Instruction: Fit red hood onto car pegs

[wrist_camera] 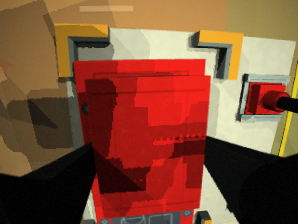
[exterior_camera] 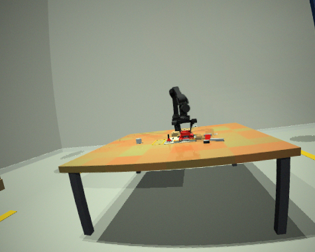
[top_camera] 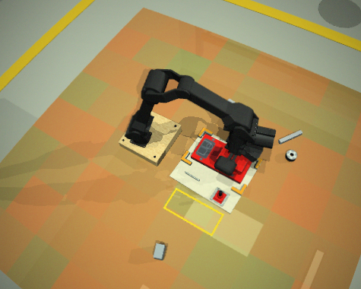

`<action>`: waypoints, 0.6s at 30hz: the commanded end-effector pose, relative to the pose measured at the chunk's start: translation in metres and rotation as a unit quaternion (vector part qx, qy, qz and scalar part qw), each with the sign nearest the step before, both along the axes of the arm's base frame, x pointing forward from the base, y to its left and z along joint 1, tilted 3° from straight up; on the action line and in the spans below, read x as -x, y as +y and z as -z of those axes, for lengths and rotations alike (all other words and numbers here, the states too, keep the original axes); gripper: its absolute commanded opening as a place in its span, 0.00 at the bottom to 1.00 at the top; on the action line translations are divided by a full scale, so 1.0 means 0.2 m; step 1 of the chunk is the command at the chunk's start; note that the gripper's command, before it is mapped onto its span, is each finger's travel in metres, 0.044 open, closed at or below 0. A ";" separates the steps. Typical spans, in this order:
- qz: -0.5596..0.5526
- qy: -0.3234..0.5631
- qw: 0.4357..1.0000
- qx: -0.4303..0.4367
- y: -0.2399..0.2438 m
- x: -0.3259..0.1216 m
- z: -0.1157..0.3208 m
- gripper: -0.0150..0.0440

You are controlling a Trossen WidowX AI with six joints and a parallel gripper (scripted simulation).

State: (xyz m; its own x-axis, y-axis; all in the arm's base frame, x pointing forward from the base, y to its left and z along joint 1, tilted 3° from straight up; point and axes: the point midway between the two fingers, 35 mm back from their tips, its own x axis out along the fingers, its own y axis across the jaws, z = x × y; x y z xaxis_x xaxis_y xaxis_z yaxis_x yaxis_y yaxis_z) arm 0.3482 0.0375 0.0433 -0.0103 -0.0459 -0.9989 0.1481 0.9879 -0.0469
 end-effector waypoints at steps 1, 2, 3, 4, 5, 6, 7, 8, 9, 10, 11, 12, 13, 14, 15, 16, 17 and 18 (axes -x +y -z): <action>0.001 0.000 1.000 -0.002 0.00 0.00 0.01 0.25; 0.001 0.000 1.000 -0.002 0.00 0.00 0.01 0.25; 0.001 0.000 1.000 -0.002 0.00 0.00 0.02 0.25; 0.001 0.000 1.000 -0.002 0.00 0.00 0.02 0.25; 0.001 0.000 1.000 -0.002 0.00 0.00 0.02 0.25; 0.001 0.000 1.000 -0.002 0.00 0.00 0.02 0.25; 0.001 0.000 1.000 -0.002 0.00 0.00 0.02 0.25; 0.001 0.000 1.000 -0.002 0.00 0.00 0.03 0.25; 0.001 0.000 1.000 -0.002 0.00 0.00 0.03 0.25; 0.001 0.000 1.000 -0.002 0.00 0.00 0.03 0.25; 0.001 0.000 1.000 -0.002 0.00 0.00 0.03 0.25; 0.001 0.000 1.000 -0.002 0.00 0.00 0.03 0.25; 0.001 0.000 1.000 -0.002 0.00 0.00 0.04 0.25; 0.001 0.000 1.000 -0.002 0.00 0.00 0.04 0.25; 0.001 0.000 1.000 -0.002 0.00 0.00 0.04 0.25; 0.001 0.000 1.000 -0.002 0.00 0.00 0.04 0.25; 0.001 0.000 1.000 -0.002 0.00 0.00 0.05 0.25; 0.001 0.000 1.000 -0.002 0.00 0.00 0.05 0.25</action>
State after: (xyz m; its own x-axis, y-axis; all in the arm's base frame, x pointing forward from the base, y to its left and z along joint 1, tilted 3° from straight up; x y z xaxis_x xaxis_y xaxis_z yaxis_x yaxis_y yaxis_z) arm 0.3482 0.0381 0.0354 -0.0111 -0.0408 -0.9991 0.1486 0.9880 -0.0420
